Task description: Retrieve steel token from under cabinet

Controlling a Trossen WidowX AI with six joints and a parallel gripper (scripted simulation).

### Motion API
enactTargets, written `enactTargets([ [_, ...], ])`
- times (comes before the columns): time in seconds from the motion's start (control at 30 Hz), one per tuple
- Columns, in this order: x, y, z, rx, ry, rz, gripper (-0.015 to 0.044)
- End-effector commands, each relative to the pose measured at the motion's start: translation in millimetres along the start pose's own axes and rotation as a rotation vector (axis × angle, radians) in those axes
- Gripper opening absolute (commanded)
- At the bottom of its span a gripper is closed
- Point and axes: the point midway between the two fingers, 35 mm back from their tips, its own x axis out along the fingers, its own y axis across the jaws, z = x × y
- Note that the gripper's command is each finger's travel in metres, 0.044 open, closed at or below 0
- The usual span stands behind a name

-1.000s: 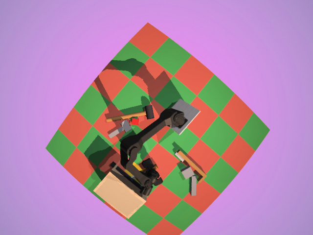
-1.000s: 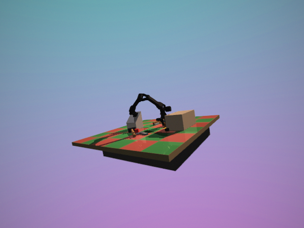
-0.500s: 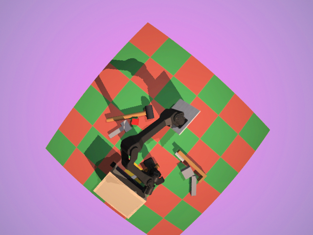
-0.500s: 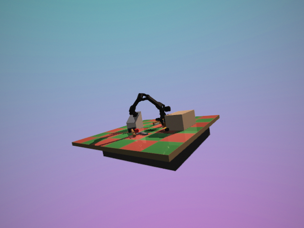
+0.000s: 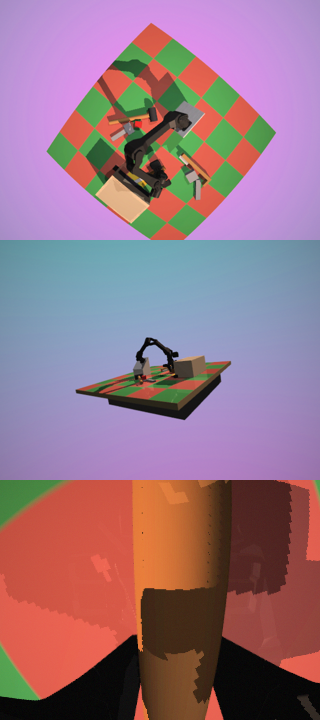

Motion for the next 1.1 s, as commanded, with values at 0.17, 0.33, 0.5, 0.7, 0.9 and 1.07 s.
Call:
enactTargets([
  [0.17, 0.9, 0.1, -19.7, -0.005, 0.006, -0.003, 0.0],
  [0.33, 0.8, 0.7, -28.1, -0.005, 0.006, -0.003, 0.0],
  [0.5, 0.8, 1.4, -37.0, -0.005, 0.007, -0.003, 0.0],
  [0.7, 0.7, 2.4, -48.0, -0.006, 0.007, -0.002, 0.0],
  [0.9, 0.6, 3.5, -60.0, -0.006, 0.007, -0.002, 0.0],
  [1.07, 0.5, 4.4, -70.1, -0.006, 0.008, -0.002, 0.0],
])
